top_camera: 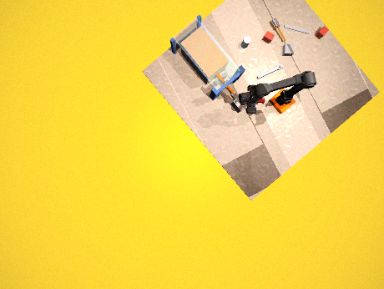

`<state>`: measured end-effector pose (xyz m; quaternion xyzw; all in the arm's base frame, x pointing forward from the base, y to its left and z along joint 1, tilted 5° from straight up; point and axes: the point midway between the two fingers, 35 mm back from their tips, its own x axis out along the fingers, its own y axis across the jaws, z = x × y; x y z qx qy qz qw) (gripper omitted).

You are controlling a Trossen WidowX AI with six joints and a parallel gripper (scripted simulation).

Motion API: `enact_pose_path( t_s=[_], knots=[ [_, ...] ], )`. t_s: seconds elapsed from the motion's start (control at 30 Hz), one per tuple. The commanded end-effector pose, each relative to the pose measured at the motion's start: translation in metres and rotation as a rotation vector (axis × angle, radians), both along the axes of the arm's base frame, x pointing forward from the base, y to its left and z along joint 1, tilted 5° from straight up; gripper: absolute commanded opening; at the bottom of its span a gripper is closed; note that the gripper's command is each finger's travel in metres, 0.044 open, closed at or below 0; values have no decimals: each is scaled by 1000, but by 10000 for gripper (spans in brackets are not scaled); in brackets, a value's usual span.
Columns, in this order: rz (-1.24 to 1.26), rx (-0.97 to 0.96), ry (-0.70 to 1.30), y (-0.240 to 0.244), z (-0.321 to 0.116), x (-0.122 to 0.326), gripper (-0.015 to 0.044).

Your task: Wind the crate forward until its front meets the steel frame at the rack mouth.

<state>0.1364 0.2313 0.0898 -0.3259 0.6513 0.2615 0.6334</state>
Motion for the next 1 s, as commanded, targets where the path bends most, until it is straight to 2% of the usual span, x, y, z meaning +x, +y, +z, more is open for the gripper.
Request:
enact_pose_path(
  t_s=[0.0,0.7,0.97],
  knots=[
    [-29,-1,3,1,-4,-1,0],
    [-78,3,1,2,-4,-2,0],
    [43,-6,5,-2,-4,2,0]
  ],
)
